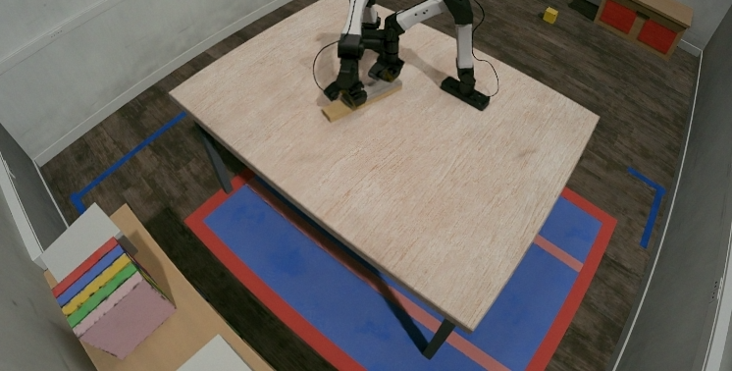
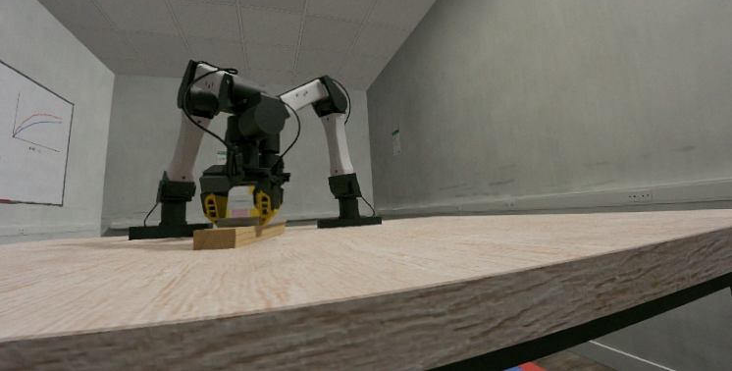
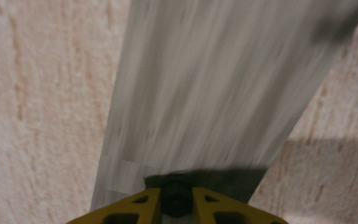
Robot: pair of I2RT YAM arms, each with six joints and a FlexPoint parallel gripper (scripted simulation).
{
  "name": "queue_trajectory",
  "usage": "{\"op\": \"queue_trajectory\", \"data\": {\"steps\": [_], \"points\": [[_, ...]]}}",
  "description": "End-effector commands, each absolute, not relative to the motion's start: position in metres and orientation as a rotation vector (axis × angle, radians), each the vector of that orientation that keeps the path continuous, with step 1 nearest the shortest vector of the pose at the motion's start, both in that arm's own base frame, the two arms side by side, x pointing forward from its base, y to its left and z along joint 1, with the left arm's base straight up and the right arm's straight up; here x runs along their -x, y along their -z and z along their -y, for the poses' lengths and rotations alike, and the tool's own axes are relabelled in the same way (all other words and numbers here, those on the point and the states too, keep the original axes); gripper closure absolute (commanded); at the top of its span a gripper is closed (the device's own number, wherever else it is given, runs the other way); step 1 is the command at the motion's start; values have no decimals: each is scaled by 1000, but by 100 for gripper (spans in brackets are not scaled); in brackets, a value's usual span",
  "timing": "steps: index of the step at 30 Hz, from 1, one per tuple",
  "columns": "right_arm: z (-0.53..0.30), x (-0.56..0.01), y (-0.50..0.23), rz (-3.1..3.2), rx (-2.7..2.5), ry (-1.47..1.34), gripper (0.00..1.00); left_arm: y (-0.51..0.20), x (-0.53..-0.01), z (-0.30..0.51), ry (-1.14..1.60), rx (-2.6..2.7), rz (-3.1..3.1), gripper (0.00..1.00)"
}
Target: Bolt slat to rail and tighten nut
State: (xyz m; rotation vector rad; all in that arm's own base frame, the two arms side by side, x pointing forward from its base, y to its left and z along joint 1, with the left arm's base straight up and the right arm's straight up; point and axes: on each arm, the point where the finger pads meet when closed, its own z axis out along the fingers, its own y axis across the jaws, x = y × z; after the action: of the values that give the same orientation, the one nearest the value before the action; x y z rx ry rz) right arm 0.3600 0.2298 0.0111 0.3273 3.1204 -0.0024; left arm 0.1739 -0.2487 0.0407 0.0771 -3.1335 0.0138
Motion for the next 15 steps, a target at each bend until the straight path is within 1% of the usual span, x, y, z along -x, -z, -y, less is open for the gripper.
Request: {"op": "queue_trajectory", "data": {"steps": [1, 4, 6, 15], "points": [[-233, -363, -18, -3103, -328, -21, 33, -44, -179, 254, -33, 240, 3145, 86], [-233, -363, -18, -3103, -328, -21, 33, -42, -179, 254, -28, 428, 3122, 86], [-233, -363, -18, -3103, -328, -21, 33, -42, -179, 254, -28, 428, 3122, 86], [-233, -363, -18, -3103, -328, -21, 33, -42, -178, 255, -24, 981, 2995, 86]]}}
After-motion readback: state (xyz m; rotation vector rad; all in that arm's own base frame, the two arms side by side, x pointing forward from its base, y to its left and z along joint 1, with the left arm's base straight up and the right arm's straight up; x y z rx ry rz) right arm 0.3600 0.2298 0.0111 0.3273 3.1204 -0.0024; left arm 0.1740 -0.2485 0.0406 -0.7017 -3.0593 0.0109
